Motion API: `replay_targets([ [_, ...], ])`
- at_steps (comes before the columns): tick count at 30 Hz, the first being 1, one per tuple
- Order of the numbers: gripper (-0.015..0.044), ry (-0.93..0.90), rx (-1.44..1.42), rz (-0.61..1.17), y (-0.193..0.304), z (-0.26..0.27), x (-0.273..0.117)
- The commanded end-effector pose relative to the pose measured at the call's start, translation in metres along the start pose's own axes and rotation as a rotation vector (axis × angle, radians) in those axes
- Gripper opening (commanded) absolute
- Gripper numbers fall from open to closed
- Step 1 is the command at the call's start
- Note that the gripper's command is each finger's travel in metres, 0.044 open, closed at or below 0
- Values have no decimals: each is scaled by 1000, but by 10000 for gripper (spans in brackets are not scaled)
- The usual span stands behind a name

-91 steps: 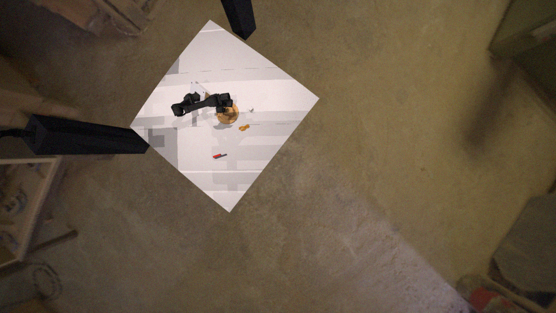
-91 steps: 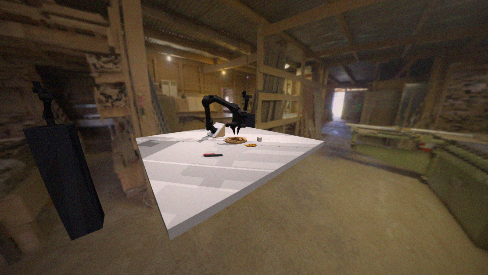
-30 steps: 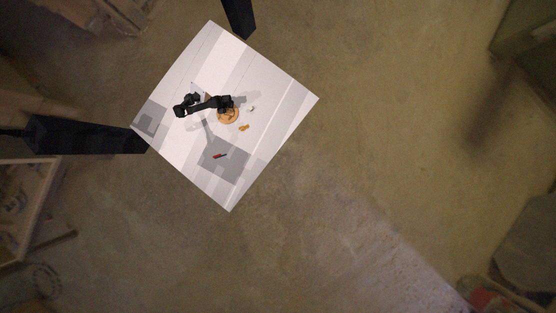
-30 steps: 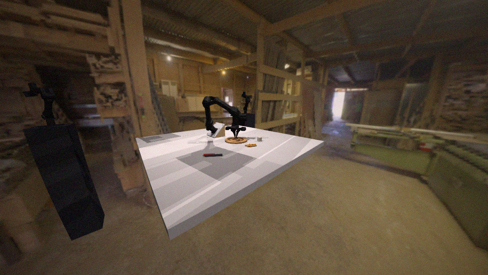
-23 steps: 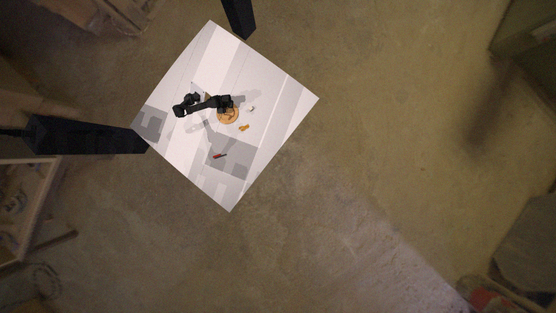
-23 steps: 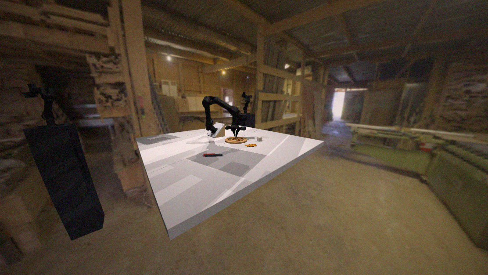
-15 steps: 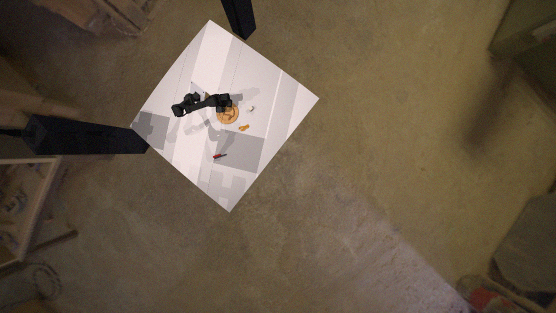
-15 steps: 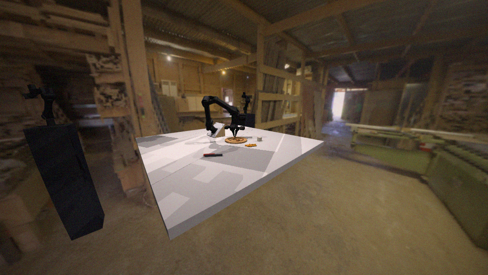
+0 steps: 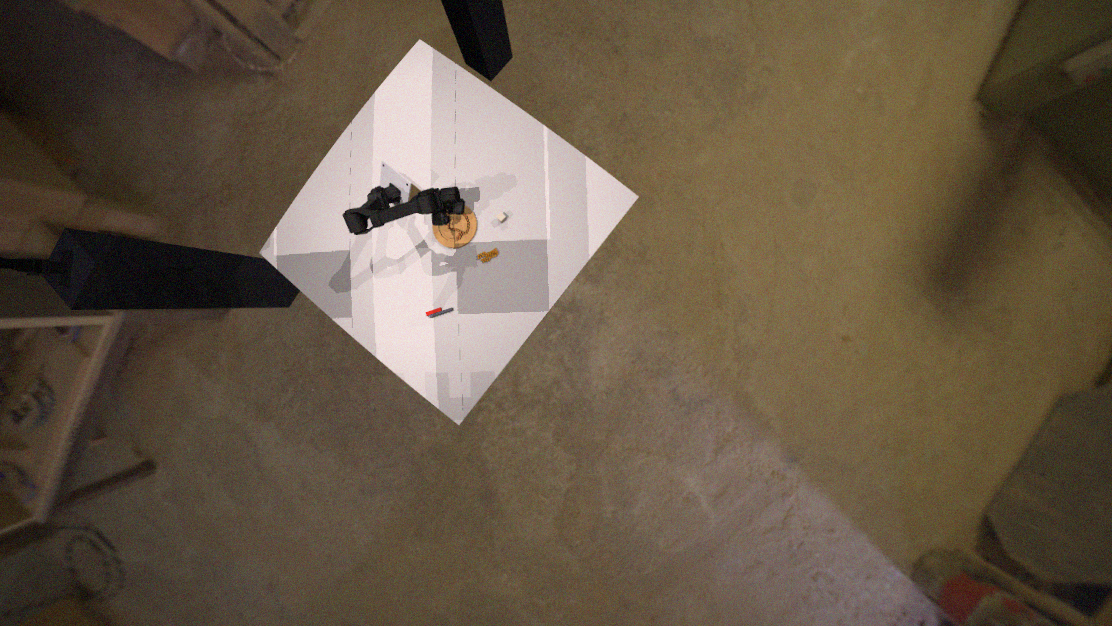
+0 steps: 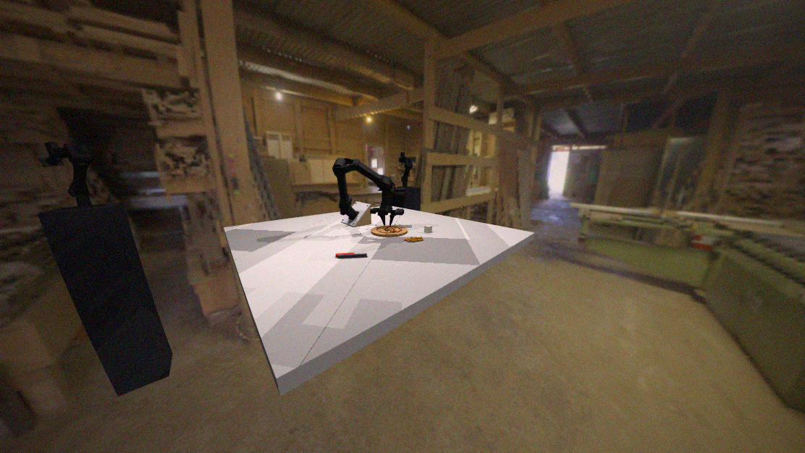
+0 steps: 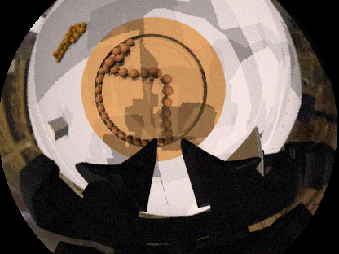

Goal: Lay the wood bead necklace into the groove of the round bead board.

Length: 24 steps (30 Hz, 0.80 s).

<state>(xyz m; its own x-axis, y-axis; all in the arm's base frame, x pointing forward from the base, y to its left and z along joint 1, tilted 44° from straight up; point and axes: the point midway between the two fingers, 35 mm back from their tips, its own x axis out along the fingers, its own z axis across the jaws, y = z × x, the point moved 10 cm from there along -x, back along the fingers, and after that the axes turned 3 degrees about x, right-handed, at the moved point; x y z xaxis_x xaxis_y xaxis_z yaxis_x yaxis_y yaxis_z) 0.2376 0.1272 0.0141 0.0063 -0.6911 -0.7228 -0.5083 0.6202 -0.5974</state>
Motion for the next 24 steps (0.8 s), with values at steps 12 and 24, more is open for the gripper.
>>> replay_targets([
  [12, 440, 3, -1, 1, -1, 0, -5],
  [24, 440, 3, -1, 1, -1, 0, -5],
])
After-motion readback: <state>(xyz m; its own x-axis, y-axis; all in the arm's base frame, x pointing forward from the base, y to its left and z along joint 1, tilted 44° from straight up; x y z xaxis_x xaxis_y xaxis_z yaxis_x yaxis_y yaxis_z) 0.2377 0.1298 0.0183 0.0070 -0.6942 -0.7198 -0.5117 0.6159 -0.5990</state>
